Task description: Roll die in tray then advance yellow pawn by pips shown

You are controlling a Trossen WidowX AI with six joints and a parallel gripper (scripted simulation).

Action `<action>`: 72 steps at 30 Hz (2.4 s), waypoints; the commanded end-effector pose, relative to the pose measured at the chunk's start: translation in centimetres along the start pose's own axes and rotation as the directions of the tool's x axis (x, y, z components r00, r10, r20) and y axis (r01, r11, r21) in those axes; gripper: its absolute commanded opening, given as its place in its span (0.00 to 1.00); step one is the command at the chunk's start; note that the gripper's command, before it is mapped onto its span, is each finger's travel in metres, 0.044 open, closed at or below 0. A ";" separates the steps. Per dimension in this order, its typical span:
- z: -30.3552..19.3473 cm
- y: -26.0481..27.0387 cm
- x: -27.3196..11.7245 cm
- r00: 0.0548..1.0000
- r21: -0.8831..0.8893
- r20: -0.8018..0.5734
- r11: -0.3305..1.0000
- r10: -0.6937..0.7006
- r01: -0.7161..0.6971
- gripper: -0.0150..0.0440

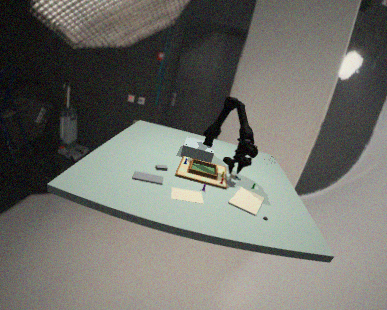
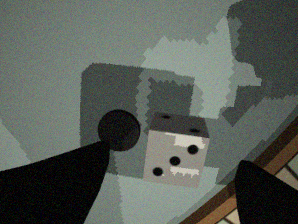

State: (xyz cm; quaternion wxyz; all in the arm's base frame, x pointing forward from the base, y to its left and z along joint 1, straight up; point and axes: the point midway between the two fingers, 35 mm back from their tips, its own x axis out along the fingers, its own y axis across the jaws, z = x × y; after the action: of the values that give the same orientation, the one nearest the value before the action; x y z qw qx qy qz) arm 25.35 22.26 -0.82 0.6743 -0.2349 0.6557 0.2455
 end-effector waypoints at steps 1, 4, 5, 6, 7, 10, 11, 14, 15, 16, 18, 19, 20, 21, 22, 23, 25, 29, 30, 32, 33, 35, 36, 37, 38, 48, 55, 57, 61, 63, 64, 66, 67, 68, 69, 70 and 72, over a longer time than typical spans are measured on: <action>0.0 0.0 0.7 1.000 0.004 0.000 1.000 -0.003 0.003 0.72; 0.0 0.0 1.2 1.000 0.004 0.000 1.000 -0.003 0.003 0.72; -0.1 0.0 1.4 1.000 0.004 0.000 1.000 -0.003 0.003 0.72; -0.1 0.0 1.5 1.000 0.004 0.000 1.000 -0.003 0.003 0.72; -0.1 0.0 1.7 1.000 0.004 0.000 1.000 -0.003 0.003 0.72; -0.1 0.0 1.8 1.000 0.004 0.000 1.000 -0.003 0.003 0.68; -0.1 0.0 1.8 1.000 0.004 0.000 1.000 -0.003 0.003 0.63; -0.1 0.0 1.8 1.000 0.004 0.000 1.000 -0.003 0.003 0.50; -0.1 0.0 1.8 1.000 0.004 0.000 1.000 -0.003 0.003 0.45; -0.1 0.0 1.8 1.000 0.004 0.000 1.000 -0.003 0.003 0.41; -0.1 0.0 1.8 1.000 0.004 0.000 1.000 -0.003 0.003 0.39; -0.1 0.0 1.8 1.000 0.004 0.000 1.000 -0.003 0.003 0.38; -0.1 0.0 1.8 1.000 0.004 0.000 1.000 -0.003 0.003 0.36; -0.1 0.0 1.8 1.000 0.004 0.000 1.000 -0.003 0.003 0.35; -0.1 0.0 1.8 1.000 0.004 0.000 1.000 -0.003 0.003 0.34; -0.1 0.0 1.8 1.000 0.004 0.000 1.000 -0.003 0.003 0.30; 0.1 0.0 1.3 1.000 0.004 0.000 1.000 -0.003 0.003 0.25; 0.6 0.0 -1.3 1.000 0.004 0.000 1.000 -0.003 0.003 0.25; 0.7 0.0 -2.0 1.000 0.004 0.000 1.000 -0.003 0.003 0.25; 0.9 0.0 -3.5 1.000 0.004 0.001 1.000 -0.003 0.003 0.25; 0.9 0.0 -4.2 1.000 0.004 0.001 1.000 -0.003 0.003 0.25; 1.0 0.0 -5.7 1.000 0.004 0.001 1.000 -0.003 0.003 0.25; 1.0 0.0 -6.4 1.000 0.004 0.001 1.000 -0.003 0.003 0.25; 0.9 0.0 -7.2 1.000 0.004 0.001 1.000 -0.003 0.003 0.25; 0.9 0.0 -7.9 1.000 0.004 0.001 1.000 -0.003 0.003 0.25; 0.5 -0.4 -10.5 1.000 0.015 0.001 1.000 -0.003 0.003 0.25; -0.3 -4.3 -9.6 1.000 0.127 0.000 0.992 -0.006 0.006 0.25; -0.6 -5.5 -9.4 1.000 0.160 0.000 0.987 -0.007 0.007 0.25; -1.4 -7.7 -8.9 1.000 0.225 -0.001 0.974 -0.009 0.009 0.25; -1.9 -8.7 -8.7 1.000 0.257 -0.001 0.966 -0.010 0.010 0.25; -2.1 -9.3 -8.5 1.000 0.273 -0.002 0.962 -0.010 0.010 0.25; -2.6 -10.3 -8.3 1.000 0.304 -0.002 0.953 -0.011 0.011 0.25; -2.9 -10.8 -8.2 1.000 0.320 -0.002 0.947 -0.011 0.011 0.25; -3.2 -11.3 -8.1 1.000 0.335 -0.002 0.942 -0.012 0.012 0.25; -3.4 -11.8 -8.0 1.000 0.351 -0.003 0.936 -0.012 0.012 0.25; -3.7 -12.3 -7.8 1.000 0.366 -0.003 0.930 -0.013 0.013 0.25; -4.4 -13.2 -7.6 1.000 0.397 -0.003 0.918 -0.013 0.013 0.25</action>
State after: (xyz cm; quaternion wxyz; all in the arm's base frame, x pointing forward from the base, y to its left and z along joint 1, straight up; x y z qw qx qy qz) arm 30.06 10.99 6.95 0.7056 -0.1153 0.6887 0.1205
